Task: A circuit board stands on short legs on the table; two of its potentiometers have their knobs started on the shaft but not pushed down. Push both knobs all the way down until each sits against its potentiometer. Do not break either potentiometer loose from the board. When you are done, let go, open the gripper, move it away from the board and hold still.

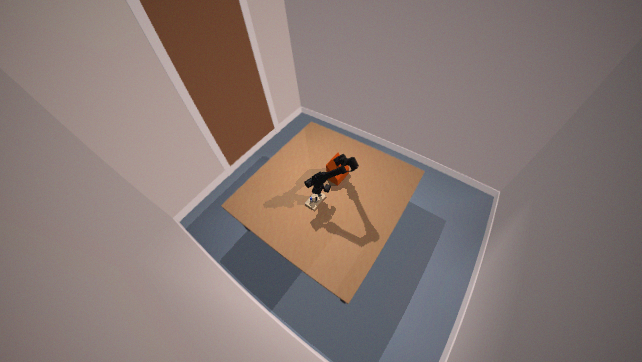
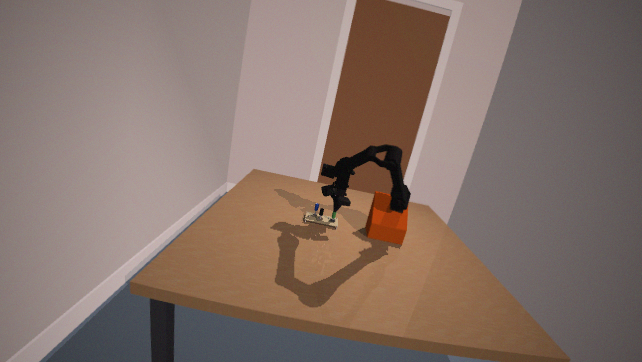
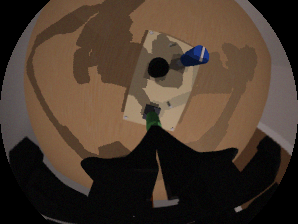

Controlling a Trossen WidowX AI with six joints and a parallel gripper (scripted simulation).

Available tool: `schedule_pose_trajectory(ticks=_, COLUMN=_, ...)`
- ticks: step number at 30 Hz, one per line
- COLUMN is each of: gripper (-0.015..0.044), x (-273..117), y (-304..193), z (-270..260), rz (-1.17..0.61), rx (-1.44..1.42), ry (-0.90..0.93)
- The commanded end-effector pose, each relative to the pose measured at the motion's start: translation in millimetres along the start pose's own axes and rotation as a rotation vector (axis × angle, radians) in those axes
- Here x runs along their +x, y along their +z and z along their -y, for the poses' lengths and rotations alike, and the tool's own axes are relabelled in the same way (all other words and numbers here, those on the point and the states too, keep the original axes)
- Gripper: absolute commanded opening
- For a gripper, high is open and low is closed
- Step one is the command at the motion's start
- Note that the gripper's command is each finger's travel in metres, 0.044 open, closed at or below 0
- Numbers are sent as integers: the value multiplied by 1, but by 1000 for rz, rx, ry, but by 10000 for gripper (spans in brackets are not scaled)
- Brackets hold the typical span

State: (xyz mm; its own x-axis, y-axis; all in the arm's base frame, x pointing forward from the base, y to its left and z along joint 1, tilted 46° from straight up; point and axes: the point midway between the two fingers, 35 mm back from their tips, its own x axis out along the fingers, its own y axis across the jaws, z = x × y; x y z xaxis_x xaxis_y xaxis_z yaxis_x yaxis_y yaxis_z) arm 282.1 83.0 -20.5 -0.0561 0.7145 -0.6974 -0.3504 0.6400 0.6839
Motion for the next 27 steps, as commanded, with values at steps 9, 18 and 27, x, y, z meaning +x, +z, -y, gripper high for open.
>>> schedule_pose_trajectory(ticks=9, gripper=0, x=4, y=1, z=-1, rz=1, rx=-3, ry=3)
schedule_pose_trajectory(ticks=18, gripper=0, x=4, y=1, z=-1, rz=1, rx=-3, ry=3)
schedule_pose_trajectory(ticks=27, gripper=0, x=5, y=1, z=-1, rz=1, rx=-3, ry=3)
